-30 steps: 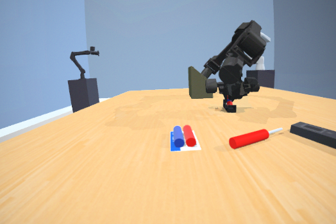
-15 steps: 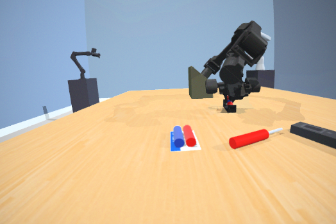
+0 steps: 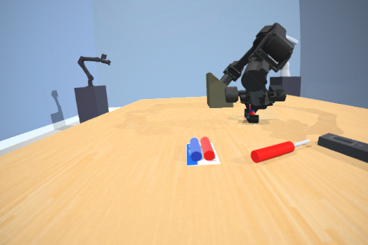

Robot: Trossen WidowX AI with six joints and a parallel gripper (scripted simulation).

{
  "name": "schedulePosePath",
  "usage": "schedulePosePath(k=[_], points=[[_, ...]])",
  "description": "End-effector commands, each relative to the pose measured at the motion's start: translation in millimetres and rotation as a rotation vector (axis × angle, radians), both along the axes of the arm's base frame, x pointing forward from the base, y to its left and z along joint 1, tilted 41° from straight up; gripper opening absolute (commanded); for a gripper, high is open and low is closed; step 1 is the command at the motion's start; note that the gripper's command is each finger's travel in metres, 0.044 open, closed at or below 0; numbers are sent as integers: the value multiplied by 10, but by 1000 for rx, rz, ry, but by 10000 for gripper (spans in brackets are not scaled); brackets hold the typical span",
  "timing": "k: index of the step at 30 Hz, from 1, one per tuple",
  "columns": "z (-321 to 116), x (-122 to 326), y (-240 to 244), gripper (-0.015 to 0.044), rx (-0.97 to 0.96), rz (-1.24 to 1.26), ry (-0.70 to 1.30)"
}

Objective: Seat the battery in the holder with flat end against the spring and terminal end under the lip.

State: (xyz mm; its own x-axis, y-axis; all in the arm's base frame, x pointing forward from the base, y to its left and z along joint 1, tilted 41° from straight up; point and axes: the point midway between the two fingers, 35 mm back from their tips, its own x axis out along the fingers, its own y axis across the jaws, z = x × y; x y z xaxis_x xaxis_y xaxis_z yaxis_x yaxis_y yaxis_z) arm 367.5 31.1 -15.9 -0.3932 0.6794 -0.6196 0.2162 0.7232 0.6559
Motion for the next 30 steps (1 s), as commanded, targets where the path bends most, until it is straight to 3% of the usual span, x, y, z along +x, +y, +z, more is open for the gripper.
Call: schedulePosePath(k=[1, 30], points=[[-9, 34, -4, 61, -9, -14, -22], [-58, 25, 17, 61, -51, -80, -100]])
